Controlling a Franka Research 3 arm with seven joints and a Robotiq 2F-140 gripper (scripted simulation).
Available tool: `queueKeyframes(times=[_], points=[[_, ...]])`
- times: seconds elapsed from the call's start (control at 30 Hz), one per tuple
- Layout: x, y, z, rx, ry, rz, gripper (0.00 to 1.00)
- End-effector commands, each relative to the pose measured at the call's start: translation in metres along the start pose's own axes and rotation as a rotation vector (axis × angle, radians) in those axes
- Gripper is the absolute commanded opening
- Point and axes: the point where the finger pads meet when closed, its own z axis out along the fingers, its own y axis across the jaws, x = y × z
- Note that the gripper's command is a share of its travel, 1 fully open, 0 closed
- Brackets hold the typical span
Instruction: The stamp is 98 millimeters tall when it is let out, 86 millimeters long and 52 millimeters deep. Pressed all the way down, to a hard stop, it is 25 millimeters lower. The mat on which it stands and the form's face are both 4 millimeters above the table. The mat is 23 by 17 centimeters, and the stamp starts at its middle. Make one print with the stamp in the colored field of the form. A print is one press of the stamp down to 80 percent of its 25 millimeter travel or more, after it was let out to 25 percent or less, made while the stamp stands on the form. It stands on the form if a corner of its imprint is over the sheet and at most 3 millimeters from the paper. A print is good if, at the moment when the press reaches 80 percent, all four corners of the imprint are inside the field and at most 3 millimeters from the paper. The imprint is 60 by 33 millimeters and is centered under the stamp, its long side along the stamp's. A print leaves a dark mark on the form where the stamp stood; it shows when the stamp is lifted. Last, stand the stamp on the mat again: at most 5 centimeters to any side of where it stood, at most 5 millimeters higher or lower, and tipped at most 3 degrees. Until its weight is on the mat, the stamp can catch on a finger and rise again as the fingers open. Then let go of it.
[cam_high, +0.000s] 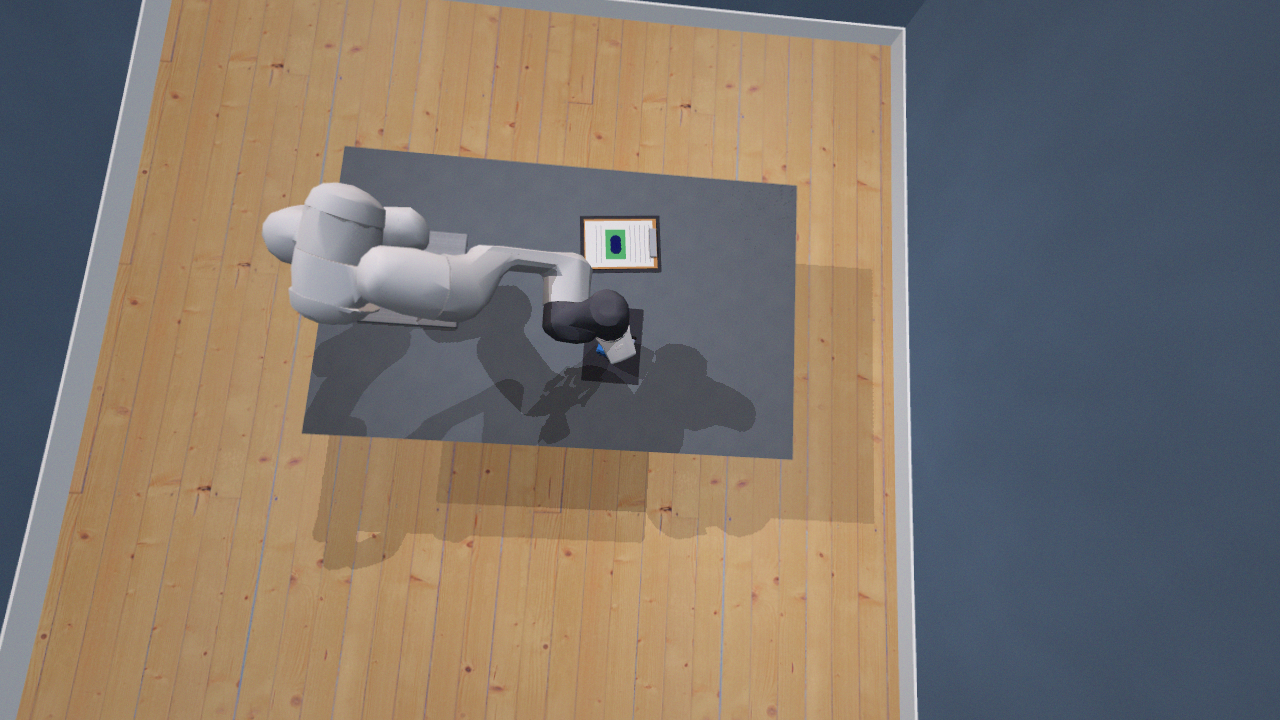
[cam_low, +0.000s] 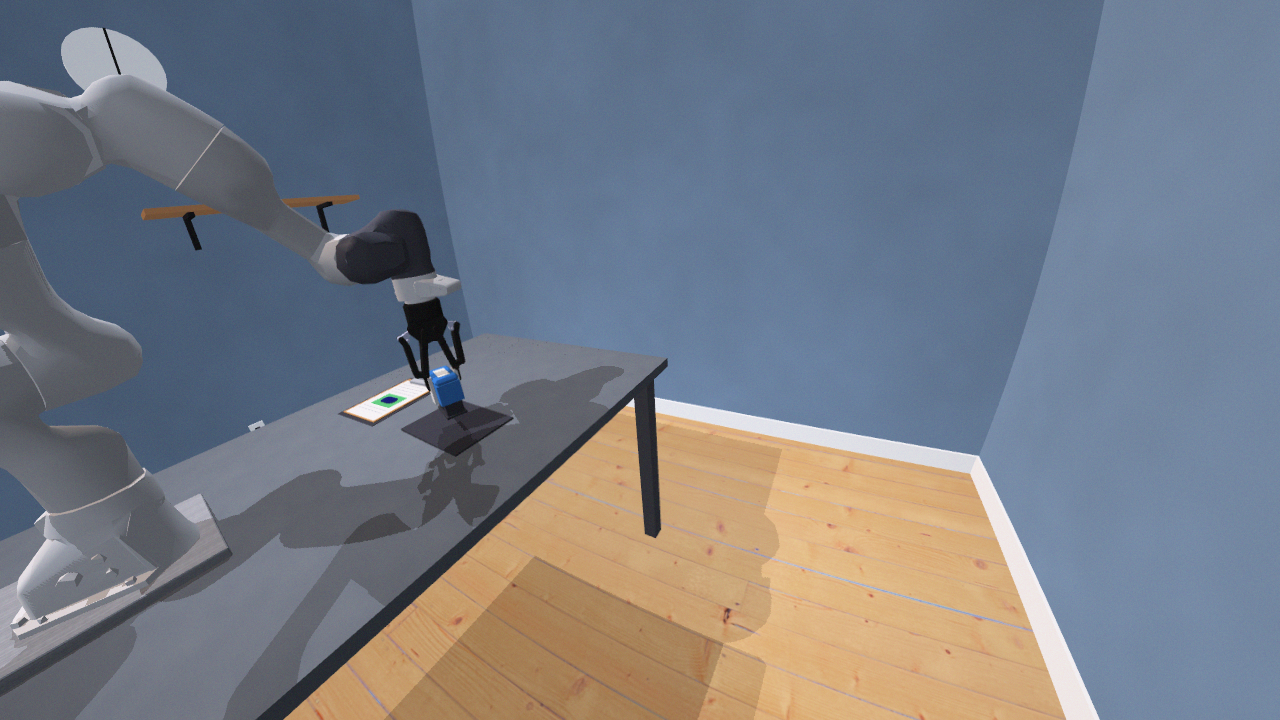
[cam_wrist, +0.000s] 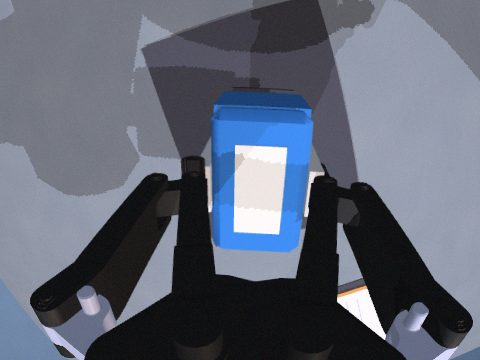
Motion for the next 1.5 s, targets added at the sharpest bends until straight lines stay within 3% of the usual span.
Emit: queueKeyframes(times=[0.0, 0.1, 0.43, 0.67, 1.1, 1.47], points=[[0.011, -0.008, 0.001, -0.009, -0.002, -0.124, 0.21], [0.023, -0.014, 0.001, -0.009, -0.002, -0.124, 0.21], [0.023, -0.015, 0.001, -0.009, -0.002, -0.124, 0.21], [-0.008, 0.0, 0.0, -0.009, -0.002, -0.124, 0.21], [-0.008, 0.0, 0.001, -0.009, -0.002, -0.124, 0.21], [-0.008, -0.001, 0.016, -0.009, -0.002, -0.124, 0.21]])
